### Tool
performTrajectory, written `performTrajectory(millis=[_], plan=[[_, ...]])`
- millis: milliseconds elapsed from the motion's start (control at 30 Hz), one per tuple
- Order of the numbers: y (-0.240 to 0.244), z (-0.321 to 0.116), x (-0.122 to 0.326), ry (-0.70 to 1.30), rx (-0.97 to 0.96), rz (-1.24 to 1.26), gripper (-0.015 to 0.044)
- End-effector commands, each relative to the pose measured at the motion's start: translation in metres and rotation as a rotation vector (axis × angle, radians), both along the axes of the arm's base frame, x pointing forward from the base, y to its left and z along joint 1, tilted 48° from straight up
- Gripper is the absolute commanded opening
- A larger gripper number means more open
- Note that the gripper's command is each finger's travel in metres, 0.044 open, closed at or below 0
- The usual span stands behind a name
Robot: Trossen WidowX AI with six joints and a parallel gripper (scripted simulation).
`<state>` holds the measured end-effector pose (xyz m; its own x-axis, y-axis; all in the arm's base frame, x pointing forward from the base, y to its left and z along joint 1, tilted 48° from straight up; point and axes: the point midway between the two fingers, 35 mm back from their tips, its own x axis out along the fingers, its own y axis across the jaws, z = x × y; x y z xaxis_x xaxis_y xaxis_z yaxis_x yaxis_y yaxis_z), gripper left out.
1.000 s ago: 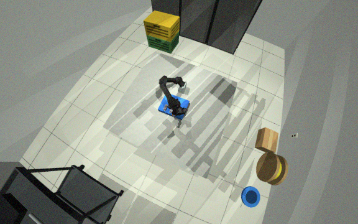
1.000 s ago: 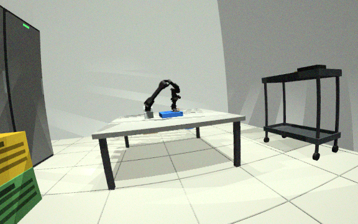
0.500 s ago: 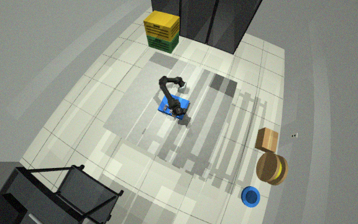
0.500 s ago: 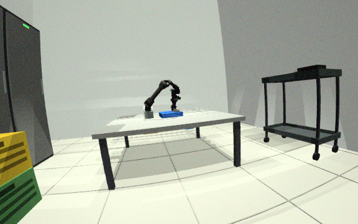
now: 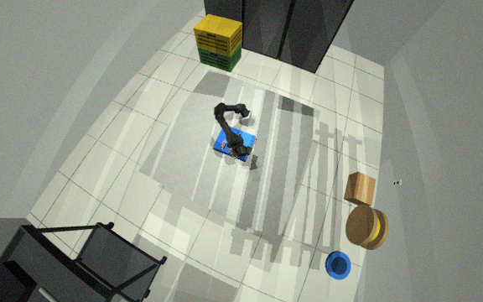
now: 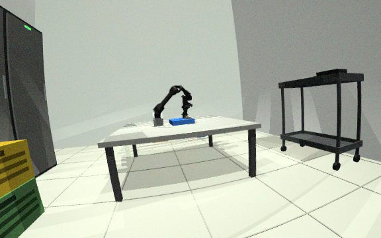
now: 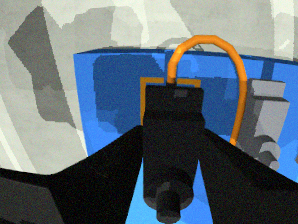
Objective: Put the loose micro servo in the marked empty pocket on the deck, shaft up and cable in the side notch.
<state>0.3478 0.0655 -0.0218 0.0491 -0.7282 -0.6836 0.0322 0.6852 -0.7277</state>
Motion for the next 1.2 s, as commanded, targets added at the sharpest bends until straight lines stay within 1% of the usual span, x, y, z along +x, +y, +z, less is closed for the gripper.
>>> performTrajectory(millis=[0, 1167], plan=[[-0.003, -0.003, 0.0, 0.001, -0.005, 0.005, 0.0], [-0.025, -0.023, 0.001, 0.001, -0.006, 0.005, 0.0]])
